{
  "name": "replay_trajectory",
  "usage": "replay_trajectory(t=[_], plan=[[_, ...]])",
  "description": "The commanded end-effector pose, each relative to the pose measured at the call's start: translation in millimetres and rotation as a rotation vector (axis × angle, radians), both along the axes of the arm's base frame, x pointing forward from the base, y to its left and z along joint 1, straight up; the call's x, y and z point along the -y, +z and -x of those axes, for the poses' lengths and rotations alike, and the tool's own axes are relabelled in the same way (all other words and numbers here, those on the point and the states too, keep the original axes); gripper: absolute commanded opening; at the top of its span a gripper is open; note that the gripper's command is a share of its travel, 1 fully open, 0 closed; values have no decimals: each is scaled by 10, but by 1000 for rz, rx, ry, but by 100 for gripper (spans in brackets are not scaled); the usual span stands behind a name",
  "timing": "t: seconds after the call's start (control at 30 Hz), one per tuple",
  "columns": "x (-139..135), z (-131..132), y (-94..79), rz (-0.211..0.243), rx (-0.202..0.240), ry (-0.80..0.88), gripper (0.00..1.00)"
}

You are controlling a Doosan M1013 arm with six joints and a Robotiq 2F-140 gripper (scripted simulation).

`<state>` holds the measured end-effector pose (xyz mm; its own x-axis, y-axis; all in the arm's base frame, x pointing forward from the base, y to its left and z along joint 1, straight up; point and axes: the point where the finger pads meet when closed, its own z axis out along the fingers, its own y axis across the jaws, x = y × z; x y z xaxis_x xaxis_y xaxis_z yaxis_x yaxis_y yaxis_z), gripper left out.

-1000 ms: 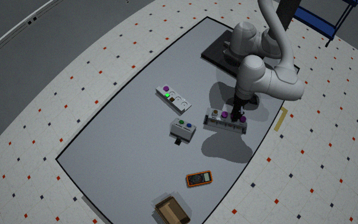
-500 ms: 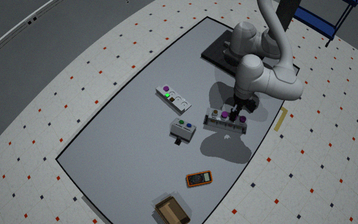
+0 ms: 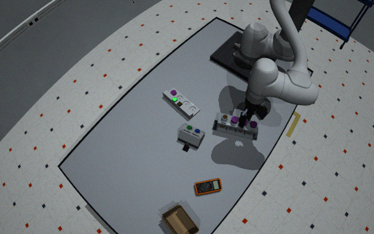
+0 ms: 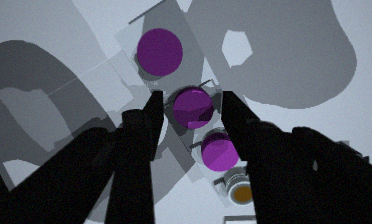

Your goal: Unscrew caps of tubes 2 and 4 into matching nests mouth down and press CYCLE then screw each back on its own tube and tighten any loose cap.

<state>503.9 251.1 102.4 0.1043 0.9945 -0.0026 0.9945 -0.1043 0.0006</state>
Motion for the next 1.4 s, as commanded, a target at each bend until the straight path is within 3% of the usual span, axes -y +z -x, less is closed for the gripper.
replay_trajectory(t=[0.0,0.07,0.2,0.5,0.57,0.63,0.73,0.97,1.0,1.37], plan=[[-3,-4,7,-1,1,0,41],[-3,-4,7,-1,1,0,41],[-3,-4,11,0,0,312,41],[-3,-4,11,2,0,746,41],[-3,-4,11,2,0,746,41],[-3,-4,11,1,-1,929,41],[-3,-4,11,0,-2,1047,41],[-3,-4,11,0,-2,1047,41],[-3,-4,11,0,-2,1047,30],[-3,-4,12,0,-1,1047,30]])
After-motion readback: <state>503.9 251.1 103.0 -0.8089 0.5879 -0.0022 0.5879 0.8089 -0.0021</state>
